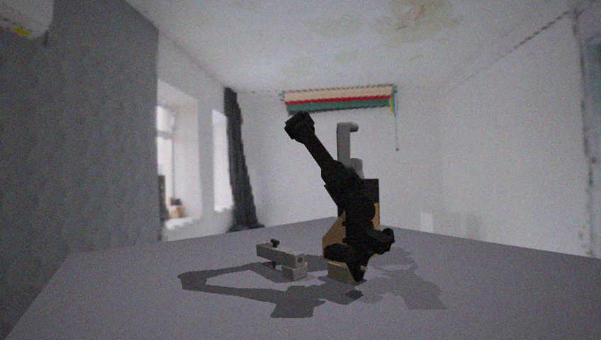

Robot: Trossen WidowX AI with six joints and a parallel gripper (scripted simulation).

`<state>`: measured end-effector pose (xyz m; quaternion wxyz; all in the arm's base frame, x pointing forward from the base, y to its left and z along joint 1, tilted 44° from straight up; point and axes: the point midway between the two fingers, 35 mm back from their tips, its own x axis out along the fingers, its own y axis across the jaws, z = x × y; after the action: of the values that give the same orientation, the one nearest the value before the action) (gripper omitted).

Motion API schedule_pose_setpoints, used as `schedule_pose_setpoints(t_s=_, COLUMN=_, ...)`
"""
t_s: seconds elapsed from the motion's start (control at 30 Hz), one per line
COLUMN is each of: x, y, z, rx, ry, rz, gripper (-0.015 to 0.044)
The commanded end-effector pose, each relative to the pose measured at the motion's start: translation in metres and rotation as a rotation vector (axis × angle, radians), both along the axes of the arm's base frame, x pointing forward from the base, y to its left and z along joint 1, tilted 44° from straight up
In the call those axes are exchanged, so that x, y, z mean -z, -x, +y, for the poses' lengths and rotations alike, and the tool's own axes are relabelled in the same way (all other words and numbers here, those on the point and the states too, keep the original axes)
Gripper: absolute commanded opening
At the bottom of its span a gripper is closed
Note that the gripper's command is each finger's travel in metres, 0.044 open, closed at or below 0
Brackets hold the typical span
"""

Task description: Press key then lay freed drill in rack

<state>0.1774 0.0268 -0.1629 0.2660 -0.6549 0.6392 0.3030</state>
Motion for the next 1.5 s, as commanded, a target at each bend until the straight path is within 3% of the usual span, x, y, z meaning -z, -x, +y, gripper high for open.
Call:
schedule_pose_setpoints(t_s=0.0, x=0.0014, y=0.0008, z=-0.0081, rx=0.011, ry=0.014, rz=0.004, gripper=0.0000)
schedule_pose_setpoints(t_s=1.4, x=0.0014, y=0.0008, z=-0.0081, rx=0.011, ry=0.014, rz=0.004, gripper=0.0000)
schedule_pose_setpoints(t_s=1.47, x=0.0000, y=0.0000, z=0.0000, rx=0.000, ry=0.000, rz=0.000, gripper=0.0053)
